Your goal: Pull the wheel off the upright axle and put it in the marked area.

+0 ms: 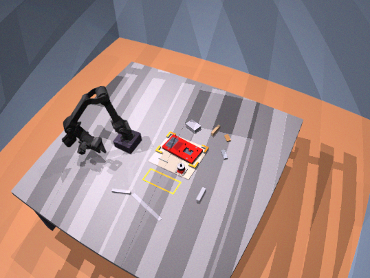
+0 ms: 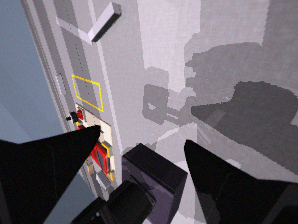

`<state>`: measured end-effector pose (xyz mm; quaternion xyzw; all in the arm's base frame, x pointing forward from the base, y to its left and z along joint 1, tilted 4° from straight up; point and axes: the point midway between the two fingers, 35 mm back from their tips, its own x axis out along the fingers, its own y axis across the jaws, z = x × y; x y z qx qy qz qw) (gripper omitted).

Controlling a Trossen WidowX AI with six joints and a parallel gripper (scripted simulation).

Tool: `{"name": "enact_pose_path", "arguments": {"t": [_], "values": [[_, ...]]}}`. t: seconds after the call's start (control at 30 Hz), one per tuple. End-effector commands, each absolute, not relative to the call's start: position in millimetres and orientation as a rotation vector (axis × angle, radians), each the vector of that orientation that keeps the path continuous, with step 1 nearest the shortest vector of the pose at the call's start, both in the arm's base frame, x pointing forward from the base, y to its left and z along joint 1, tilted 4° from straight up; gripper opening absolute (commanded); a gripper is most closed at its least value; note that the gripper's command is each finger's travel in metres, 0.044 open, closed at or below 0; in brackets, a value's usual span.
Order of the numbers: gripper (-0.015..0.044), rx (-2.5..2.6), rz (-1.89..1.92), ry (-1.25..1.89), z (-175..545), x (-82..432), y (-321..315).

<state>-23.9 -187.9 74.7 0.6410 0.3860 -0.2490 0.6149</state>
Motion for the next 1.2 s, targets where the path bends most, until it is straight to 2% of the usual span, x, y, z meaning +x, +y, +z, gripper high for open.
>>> {"name": "enact_pose_path", "arguments": {"t": [0.0,0.1,0.63,1.17], "values": [[0.0374,1.474,-0.571,0.895,74.7,-23.2,-188.4],[0.0300,1.434,-0.537,0.973,73.7,-11.8,-195.0],[0.0300,1.008,-0.297,1.373,76.1,94.1,-220.6],[0.0300,0.607,-0.137,1.605,71.7,207.5,-183.0]]}}
